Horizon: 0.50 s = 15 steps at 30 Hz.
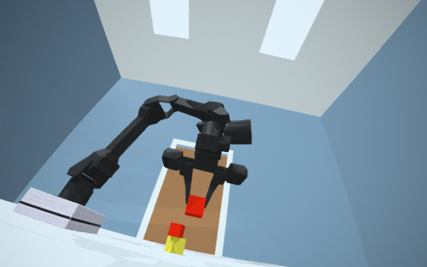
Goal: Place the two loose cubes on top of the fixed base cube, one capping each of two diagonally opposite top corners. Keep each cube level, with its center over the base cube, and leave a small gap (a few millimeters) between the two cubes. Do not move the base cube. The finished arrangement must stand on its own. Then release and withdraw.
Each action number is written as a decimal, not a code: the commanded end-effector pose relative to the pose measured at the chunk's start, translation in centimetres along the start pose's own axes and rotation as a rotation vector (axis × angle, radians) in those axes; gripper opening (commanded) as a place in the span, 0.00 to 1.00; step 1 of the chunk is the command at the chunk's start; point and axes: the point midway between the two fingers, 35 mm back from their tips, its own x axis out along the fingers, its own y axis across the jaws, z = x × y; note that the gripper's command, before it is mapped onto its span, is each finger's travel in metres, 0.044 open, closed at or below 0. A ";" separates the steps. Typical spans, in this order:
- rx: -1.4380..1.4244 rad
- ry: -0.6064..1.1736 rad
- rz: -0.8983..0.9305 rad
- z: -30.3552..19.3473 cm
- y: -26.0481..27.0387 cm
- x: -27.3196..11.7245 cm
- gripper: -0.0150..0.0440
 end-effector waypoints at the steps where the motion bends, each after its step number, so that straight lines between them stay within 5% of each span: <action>1: 0.000 -0.002 0.014 0.0 0.1 -1.9 0.43; 15: -0.206 -0.002 0.017 -1.8 0.3 -3.1 0.43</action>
